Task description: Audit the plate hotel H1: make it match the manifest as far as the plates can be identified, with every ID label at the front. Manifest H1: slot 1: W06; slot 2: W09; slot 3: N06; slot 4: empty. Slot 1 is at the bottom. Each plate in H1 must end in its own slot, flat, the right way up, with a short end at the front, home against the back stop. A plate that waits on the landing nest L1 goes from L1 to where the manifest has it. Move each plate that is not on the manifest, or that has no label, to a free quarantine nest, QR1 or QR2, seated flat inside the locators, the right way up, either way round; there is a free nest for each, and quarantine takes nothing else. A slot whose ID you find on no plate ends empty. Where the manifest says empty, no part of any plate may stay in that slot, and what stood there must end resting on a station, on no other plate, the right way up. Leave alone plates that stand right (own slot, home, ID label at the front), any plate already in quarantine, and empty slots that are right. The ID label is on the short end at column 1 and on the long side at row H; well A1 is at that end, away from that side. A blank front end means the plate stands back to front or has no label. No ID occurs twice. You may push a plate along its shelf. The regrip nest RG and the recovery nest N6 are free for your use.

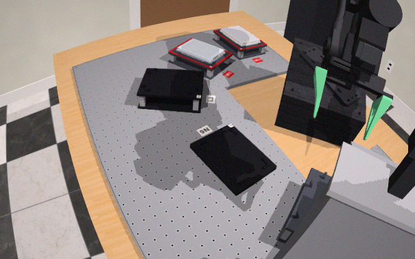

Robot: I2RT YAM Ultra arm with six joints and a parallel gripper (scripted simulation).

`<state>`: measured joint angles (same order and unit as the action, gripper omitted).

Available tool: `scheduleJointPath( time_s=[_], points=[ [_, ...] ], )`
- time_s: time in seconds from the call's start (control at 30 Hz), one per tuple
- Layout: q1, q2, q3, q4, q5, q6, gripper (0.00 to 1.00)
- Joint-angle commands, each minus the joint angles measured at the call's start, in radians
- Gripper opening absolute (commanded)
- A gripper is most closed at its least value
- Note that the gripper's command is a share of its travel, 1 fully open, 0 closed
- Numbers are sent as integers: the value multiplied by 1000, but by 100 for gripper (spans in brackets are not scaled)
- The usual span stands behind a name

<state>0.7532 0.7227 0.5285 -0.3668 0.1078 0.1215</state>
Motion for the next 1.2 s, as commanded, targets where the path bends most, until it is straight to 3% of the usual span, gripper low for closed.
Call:
scheduleJointPath(
  time_s=[0.0, 0.4, 0.47, 0.57, 0.67, 1.17],
  points=[
    [64, 23, 34, 5, 98, 60, 100],
    [329, 108, 71, 8, 320, 214, 100],
    [329, 108, 71, 8, 320, 214, 100],
    [384, 136, 84, -1, 365, 249, 100],
    [384, 100, 84, -1, 365, 249, 100],
    [376, 97, 84, -11, 363, 245, 100]
  ],
)
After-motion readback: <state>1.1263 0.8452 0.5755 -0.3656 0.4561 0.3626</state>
